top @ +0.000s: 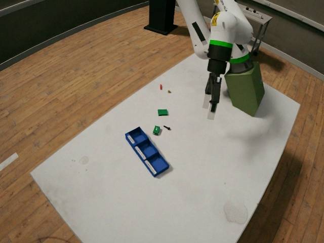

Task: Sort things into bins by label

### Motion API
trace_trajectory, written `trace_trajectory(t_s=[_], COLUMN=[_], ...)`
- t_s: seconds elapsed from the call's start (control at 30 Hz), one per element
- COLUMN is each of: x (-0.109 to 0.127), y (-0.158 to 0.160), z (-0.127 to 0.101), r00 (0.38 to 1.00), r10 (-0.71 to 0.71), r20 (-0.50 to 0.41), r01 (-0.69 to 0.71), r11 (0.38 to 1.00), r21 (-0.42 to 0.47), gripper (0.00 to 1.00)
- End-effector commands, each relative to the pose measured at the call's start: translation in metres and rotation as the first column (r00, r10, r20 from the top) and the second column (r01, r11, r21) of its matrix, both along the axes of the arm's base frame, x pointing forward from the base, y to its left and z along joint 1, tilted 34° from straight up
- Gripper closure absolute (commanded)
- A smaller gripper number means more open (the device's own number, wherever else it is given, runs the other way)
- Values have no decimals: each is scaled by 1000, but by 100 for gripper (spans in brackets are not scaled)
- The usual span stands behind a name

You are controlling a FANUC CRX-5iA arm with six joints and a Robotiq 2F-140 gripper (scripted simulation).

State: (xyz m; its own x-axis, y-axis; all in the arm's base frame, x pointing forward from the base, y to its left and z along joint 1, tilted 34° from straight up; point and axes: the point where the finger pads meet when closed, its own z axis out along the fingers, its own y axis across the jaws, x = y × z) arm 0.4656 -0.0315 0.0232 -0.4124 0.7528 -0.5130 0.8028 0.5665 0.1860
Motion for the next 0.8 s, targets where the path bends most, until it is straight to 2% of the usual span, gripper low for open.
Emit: trace_trajectory(t_s=[0.0,0.53,0.57,0.63,0.73,0.77], x=[0,0,0,-1,-1,-4], y=[0,0,-4,-14,-14,-21], z=[0,0,-7,-21,-21,-17], r00=[1000,1000,1000,1000,1000,999], r10=[0,0,0,0,0,-46], r20=[0,0,0,0,0,18], r01=[0,0,0,0,0,46], r11=[1000,1000,1000,1000,1000,999], r21=[0,0,0,0,0,8], gripper=[0,0,85,85,85,85])
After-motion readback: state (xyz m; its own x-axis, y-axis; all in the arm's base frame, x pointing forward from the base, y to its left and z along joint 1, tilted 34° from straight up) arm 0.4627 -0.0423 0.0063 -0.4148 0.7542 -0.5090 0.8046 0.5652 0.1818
